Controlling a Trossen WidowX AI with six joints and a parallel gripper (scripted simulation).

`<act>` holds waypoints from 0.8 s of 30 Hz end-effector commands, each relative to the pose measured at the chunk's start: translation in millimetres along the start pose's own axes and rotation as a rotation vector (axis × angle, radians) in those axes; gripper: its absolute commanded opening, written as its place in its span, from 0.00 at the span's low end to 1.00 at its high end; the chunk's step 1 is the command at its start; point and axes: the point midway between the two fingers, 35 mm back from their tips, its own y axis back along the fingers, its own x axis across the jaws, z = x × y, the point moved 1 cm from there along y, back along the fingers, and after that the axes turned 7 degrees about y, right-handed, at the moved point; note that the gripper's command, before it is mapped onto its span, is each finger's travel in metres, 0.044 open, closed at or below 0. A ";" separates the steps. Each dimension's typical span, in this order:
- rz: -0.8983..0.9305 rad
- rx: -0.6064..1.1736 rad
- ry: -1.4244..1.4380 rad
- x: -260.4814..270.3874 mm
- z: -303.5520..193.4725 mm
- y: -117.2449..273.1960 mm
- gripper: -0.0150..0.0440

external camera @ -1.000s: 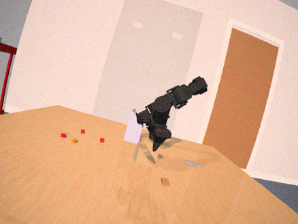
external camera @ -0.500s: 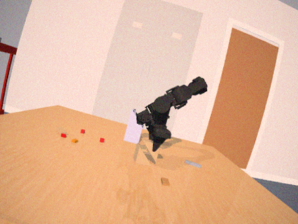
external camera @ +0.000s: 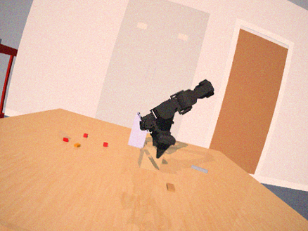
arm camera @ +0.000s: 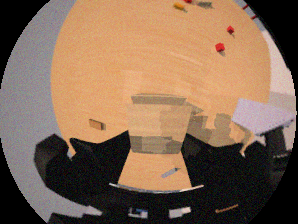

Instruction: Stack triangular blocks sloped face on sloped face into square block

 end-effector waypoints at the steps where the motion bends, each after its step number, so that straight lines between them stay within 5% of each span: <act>1: 0.001 0.004 -0.004 -0.2 1.1 -3.2 0.25; 24: 0.001 0.005 -0.005 -0.7 4.9 -12.6 0.25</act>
